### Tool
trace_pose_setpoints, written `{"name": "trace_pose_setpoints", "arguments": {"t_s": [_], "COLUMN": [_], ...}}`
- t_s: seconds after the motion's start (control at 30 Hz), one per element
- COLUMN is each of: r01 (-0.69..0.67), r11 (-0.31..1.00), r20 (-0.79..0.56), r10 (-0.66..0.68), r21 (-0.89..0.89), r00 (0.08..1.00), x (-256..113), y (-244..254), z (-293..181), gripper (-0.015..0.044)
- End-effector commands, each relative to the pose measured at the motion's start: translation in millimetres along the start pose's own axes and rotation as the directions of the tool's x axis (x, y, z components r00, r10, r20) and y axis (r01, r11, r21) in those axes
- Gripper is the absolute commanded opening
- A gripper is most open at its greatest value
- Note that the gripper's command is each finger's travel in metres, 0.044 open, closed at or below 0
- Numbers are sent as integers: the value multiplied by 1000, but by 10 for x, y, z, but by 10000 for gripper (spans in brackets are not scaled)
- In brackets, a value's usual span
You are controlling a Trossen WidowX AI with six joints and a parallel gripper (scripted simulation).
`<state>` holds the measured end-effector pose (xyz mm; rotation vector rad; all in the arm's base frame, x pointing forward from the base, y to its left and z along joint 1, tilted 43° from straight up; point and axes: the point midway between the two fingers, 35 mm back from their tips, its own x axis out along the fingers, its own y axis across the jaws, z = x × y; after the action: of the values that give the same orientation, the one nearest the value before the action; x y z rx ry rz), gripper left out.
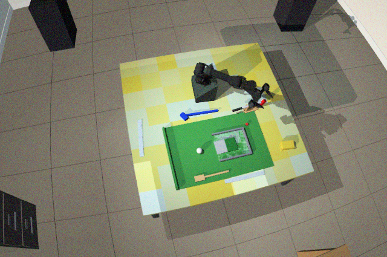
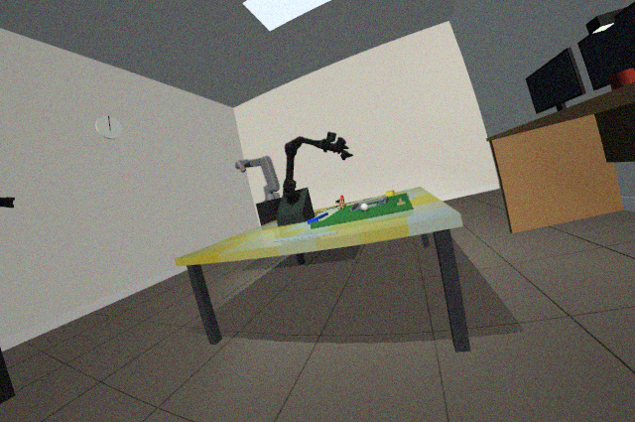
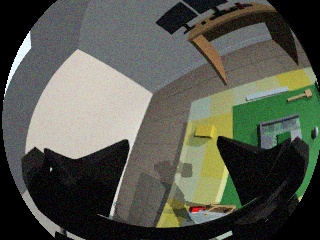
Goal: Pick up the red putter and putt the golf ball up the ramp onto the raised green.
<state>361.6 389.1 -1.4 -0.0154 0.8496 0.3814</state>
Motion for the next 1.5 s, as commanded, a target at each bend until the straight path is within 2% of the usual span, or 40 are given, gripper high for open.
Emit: {"name": "trace_pose_setpoints", "arguments": {"t_s": [0.0,0.2,0.4,0.57,0.77,1.17,1.47], "r01": [83,13,-192,-428,-698,-704,-704], "r11": [940,786,585,409,227,223,223], "r20": [-175,-336,-482,-589,-683,-685,-685], "r10": [-147,-279,-394,-474,-544,-545,-546], "r21": [-330,-618,-788,-806,-679,-674,-674], "r00": [974,900,783,655,487,483,482], "x": [140,113,-54,-290,-606,-570,-495], "y": [-526,-1024,-1488,-1842,-2168,-2154,-2326], "z": [-553,-1063,-1558,-1946,-2334,-2343,-2486], "gripper": [440,440,440,440,440,440,440]}}
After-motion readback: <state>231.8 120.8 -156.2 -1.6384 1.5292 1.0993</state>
